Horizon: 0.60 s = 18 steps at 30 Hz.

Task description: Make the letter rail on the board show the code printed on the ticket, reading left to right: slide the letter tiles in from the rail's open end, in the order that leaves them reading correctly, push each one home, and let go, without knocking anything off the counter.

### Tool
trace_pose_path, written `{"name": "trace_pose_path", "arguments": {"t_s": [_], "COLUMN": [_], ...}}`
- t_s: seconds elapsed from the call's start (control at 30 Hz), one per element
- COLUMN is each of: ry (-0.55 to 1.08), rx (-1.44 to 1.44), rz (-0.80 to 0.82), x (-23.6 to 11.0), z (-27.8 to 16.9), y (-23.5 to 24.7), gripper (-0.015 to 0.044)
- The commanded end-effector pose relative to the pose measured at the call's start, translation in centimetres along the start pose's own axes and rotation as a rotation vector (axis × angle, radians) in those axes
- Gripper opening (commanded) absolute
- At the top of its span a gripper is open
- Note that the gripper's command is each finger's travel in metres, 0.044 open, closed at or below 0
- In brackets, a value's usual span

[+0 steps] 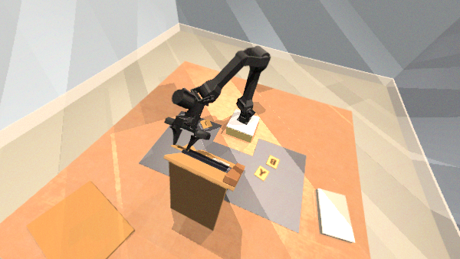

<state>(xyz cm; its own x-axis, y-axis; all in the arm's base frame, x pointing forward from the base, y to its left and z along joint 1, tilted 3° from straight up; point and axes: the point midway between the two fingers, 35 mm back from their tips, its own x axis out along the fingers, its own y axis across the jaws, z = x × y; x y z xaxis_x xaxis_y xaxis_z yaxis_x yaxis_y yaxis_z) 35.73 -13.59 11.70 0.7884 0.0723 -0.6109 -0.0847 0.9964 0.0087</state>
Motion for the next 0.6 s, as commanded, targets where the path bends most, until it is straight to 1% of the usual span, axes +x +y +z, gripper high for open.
{"name": "trace_pose_path", "arguments": {"t_s": [0.0, 0.57], "ry": [-0.004, -0.004], "rx": [0.001, 0.001], "rz": [-0.008, -0.008], "x": [-0.14, -0.13], "z": [0.12, 0.14], "y": [0.17, 1.03], "gripper": [0.0, 0.0]}}
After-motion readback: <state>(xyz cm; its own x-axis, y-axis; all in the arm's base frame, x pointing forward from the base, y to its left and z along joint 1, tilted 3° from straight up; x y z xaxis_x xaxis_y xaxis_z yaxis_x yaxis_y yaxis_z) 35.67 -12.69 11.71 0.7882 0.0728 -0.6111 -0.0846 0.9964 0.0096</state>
